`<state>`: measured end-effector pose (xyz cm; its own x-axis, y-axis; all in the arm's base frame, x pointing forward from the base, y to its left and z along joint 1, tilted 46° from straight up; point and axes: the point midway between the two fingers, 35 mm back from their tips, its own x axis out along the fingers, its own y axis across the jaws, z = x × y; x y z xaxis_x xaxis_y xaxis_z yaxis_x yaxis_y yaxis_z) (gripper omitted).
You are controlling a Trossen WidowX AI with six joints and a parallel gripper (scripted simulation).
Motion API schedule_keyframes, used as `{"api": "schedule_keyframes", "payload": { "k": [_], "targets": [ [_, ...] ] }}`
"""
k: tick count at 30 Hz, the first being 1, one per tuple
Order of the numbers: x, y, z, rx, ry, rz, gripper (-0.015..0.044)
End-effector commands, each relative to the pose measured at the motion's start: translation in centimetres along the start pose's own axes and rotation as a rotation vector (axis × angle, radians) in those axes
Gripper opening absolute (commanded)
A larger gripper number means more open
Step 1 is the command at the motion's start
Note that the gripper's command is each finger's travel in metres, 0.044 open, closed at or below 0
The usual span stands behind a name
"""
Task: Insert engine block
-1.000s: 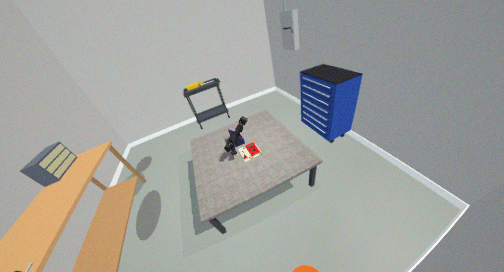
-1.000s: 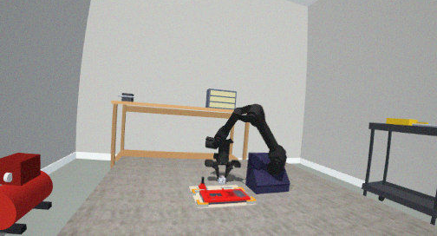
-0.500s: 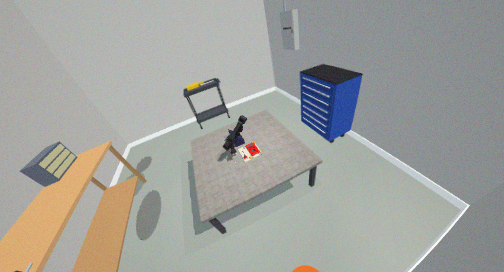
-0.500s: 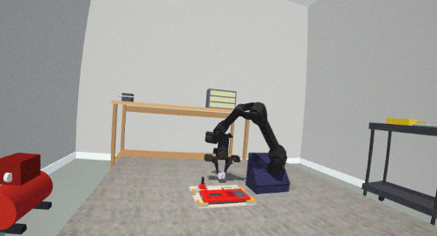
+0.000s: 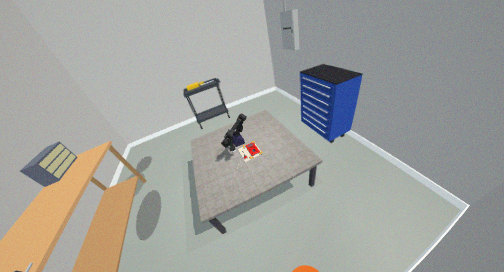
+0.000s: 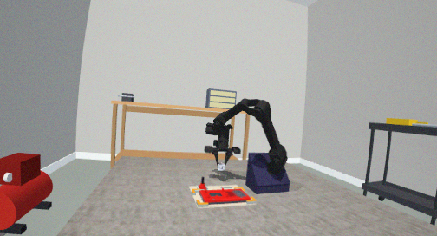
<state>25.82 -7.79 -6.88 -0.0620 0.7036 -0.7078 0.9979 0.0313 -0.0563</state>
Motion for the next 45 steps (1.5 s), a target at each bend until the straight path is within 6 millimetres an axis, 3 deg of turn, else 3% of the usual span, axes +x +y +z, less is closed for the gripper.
{"api": "schedule_keyframes", "payload": {
  "k": [1,14,45],
  "targets": [
    [-1.4,0.0,-0.1,-0.010,-0.007,0.002,0.0000],
    [-5.0,-0.4,-0.7,-0.010,-0.004,0.000,0.0000],
    [-2.8,3.8,-7.2,-0.591,-0.050,-0.004,0.0000]
  ]
}}
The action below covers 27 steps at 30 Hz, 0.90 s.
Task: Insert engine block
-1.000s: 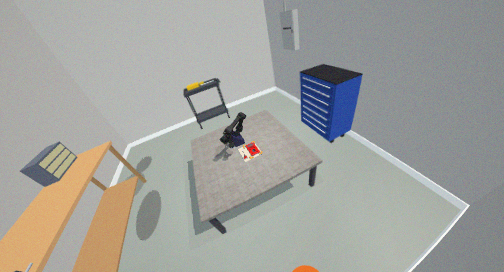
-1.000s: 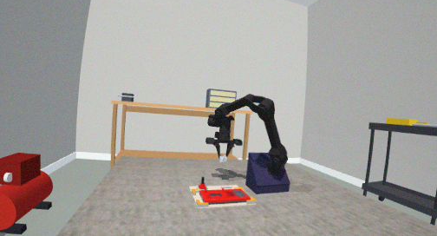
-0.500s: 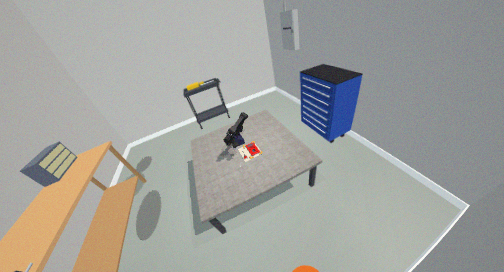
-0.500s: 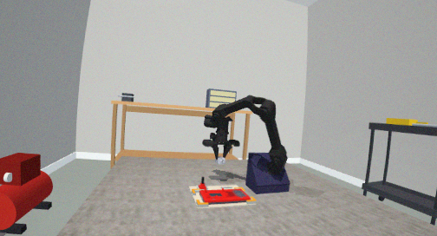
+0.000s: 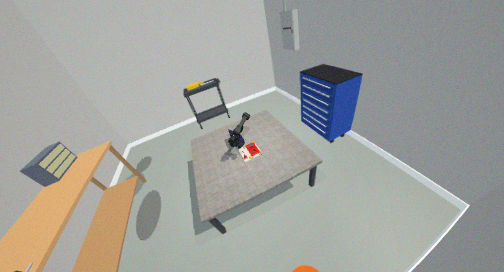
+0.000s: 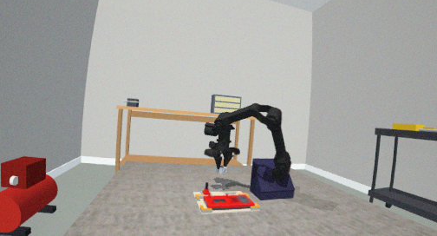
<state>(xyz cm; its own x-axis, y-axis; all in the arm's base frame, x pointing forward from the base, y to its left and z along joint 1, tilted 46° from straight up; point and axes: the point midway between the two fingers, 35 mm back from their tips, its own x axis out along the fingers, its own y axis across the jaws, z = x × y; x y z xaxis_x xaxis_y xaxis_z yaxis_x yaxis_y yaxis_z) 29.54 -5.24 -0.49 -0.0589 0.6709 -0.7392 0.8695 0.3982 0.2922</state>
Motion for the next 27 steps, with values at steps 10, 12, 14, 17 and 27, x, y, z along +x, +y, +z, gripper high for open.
{"api": "schedule_keyframes", "payload": {
  "k": [10,12,14,17,27],
  "targets": [
    [1.0,3.0,-2.3,-0.269,-0.010,0.006,0.0000],
    [1.1,3.4,-2.7,-0.308,-0.010,0.007,0.0000],
    [1.3,3.9,-3.0,-0.348,-0.011,0.007,0.0000],
    [1.5,4.5,-3.6,-0.406,-0.010,0.008,0.0000],
    [2.4,6.4,-5.8,-0.607,-0.006,0.014,0.0000]
  ]
}}
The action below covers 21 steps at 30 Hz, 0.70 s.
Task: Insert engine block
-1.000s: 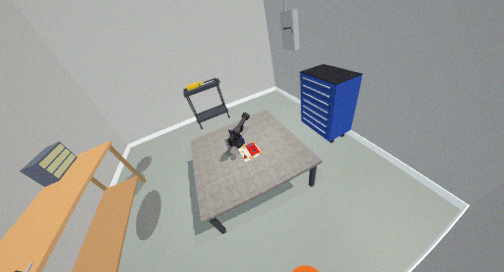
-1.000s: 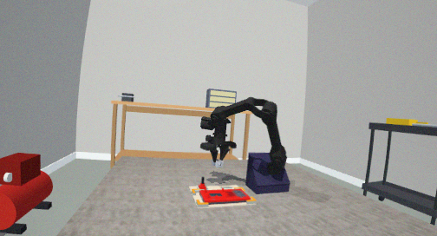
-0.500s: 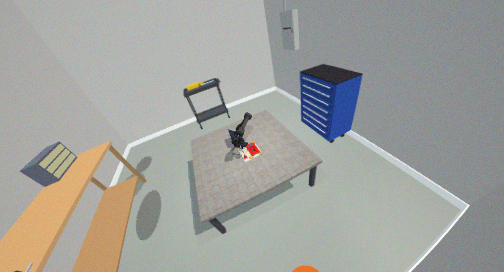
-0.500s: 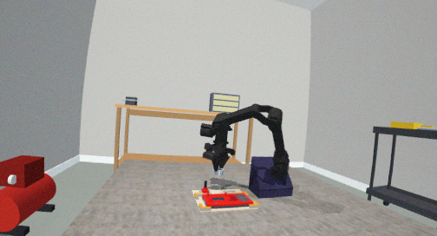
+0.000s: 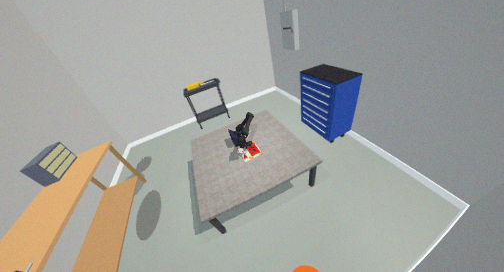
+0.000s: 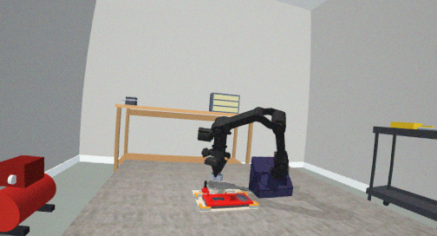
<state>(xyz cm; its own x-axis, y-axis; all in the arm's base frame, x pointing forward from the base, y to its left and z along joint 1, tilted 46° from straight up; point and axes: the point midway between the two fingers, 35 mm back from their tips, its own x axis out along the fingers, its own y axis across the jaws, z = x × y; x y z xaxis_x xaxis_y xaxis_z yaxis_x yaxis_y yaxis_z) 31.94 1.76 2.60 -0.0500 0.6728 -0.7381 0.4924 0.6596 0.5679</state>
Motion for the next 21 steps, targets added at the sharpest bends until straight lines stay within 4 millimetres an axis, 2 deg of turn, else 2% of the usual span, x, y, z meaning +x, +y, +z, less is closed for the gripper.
{"api": "schedule_keyframes", "payload": {
  "k": [1,21],
  "targets": [
    [0.3,1.2,-0.5,-0.085,-0.002,0.007,0.0000],
    [2.0,6.2,-3.1,-0.460,0.014,0.031,0.0000]
  ]
}}
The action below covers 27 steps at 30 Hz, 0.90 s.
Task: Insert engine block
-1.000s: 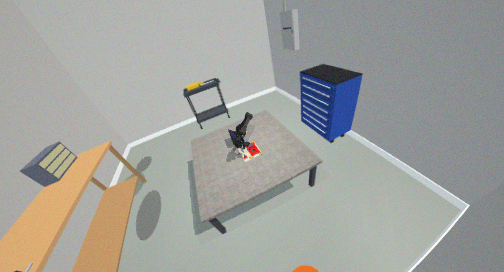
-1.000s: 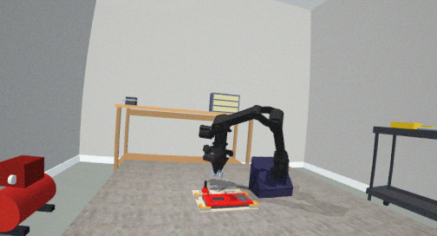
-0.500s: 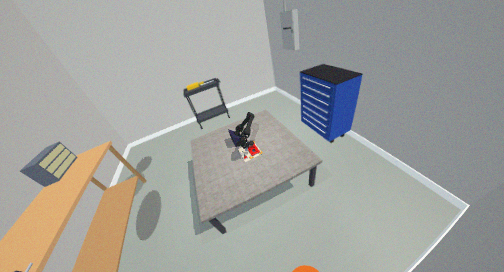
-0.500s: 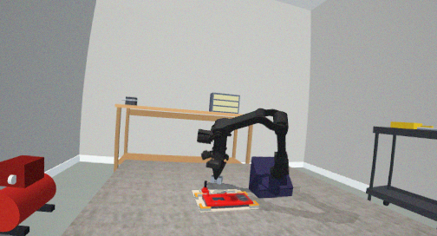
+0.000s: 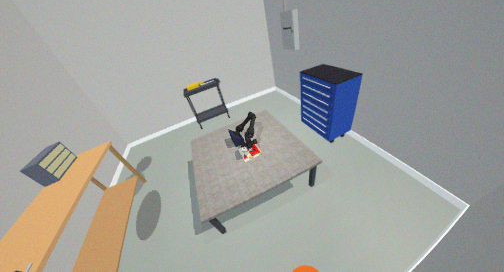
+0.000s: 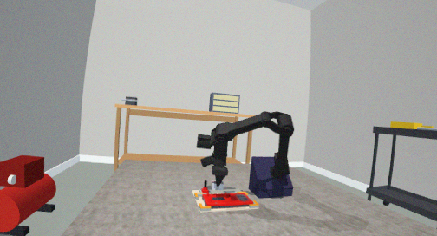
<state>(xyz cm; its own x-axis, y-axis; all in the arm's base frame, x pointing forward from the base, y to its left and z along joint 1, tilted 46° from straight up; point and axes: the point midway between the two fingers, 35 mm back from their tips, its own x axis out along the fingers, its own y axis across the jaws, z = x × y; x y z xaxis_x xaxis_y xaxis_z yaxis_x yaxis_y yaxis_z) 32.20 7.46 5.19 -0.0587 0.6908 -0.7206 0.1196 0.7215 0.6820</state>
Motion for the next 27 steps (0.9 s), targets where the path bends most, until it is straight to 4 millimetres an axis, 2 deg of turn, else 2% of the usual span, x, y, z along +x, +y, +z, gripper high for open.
{"api": "schedule_keyframes", "payload": {
  "k": [1,10,16,27],
  "targets": [
    [0.3,1.3,-0.1,-0.083,-0.003,0.011,0.0000],
    [1.0,3.5,-0.5,-0.227,0.002,0.030,0.0000],
    [1.0,3.5,-0.5,-0.263,0.002,0.030,0.0157],
    [1.0,3.4,-0.5,-0.248,0.002,0.030,0.0158]
  ]
}}
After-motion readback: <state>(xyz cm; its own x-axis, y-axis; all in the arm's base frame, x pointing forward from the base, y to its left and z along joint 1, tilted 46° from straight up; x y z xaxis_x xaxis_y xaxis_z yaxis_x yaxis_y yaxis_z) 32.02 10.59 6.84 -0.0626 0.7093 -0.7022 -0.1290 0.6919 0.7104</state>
